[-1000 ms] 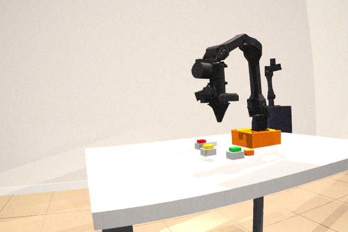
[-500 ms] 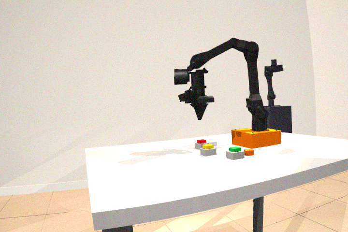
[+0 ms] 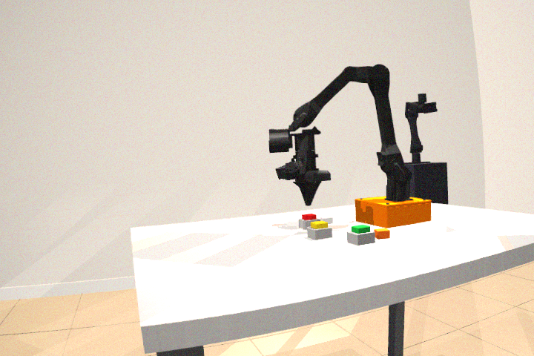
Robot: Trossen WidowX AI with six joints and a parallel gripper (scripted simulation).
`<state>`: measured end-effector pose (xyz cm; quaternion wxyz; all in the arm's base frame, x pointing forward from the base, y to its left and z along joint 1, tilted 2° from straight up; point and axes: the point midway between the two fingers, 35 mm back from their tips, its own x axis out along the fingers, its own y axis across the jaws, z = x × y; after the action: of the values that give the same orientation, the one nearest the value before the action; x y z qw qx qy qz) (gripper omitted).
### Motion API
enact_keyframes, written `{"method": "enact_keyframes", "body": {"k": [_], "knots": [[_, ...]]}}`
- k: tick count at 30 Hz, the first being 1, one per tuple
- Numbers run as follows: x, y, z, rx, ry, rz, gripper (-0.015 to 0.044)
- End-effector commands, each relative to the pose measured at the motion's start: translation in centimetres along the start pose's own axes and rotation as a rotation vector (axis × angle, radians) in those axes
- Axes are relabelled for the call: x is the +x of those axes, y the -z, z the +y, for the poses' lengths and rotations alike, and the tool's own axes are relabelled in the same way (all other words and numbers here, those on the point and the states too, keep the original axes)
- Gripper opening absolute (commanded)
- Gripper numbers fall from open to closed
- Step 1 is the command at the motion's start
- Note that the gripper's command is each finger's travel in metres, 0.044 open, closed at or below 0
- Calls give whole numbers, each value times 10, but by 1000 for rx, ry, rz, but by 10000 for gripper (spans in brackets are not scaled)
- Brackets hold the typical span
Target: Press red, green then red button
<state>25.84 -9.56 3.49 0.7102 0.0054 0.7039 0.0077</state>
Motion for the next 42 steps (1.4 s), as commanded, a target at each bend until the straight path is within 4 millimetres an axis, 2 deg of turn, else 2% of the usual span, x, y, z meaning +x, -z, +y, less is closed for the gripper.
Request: {"method": "enact_keyframes", "body": {"k": [1, 20, 39, 42], "knots": [[6, 1, 0, -3, -1, 1, 20], [35, 2, 1, -3, -1, 2, 20], [35, 2, 1, -3, -1, 2, 20], [11, 0, 0, -4, 0, -2, 20]]}}
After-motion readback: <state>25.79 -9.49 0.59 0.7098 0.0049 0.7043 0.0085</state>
